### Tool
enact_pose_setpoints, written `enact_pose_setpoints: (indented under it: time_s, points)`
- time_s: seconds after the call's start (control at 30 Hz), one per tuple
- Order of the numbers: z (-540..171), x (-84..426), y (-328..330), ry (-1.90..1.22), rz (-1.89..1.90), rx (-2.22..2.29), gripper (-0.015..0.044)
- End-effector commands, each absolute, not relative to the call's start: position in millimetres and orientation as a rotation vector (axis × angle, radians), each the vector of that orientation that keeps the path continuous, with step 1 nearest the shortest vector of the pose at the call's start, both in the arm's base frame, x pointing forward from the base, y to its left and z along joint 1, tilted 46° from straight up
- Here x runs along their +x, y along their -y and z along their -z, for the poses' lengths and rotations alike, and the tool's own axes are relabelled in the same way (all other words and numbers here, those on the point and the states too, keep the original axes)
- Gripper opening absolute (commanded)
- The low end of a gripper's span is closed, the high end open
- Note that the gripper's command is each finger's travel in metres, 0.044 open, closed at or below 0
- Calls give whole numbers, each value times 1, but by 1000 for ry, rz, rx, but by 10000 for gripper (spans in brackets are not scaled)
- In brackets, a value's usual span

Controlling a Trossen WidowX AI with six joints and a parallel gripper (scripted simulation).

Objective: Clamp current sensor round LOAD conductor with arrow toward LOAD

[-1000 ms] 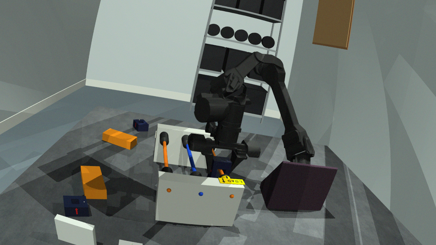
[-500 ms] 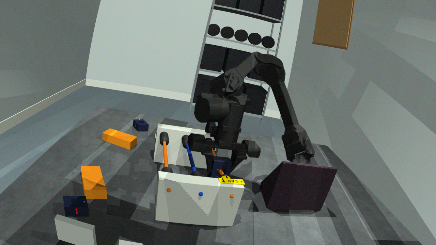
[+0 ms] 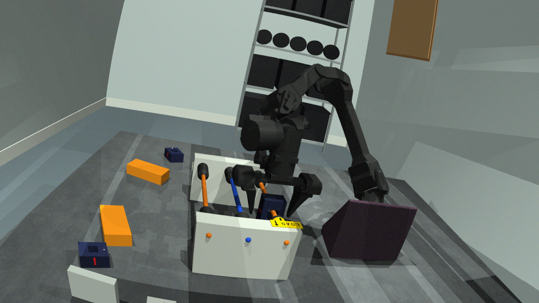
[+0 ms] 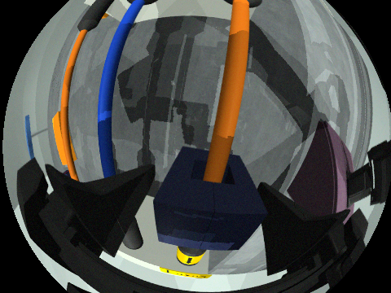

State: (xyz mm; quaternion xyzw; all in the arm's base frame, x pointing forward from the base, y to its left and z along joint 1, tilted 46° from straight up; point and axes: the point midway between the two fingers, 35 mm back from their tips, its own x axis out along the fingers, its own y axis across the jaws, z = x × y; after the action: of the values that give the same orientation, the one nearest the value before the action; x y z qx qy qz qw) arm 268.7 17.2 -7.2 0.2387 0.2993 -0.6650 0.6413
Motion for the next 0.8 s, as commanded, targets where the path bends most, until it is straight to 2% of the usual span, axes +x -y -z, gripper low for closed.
enact_pose_setpoints:
  time_s: [0.0,0.27,0.63,0.7,0.77]
  points:
    - [7,269,-17,-682,1517,544,335]
    - [7,269,-17,-682,1517,544,132]
    - [7,269,-17,-682,1517,544,59]
    - [7,269,-17,-682,1517,545,7]
    - [6,269,-18,-681,1518,547,0]
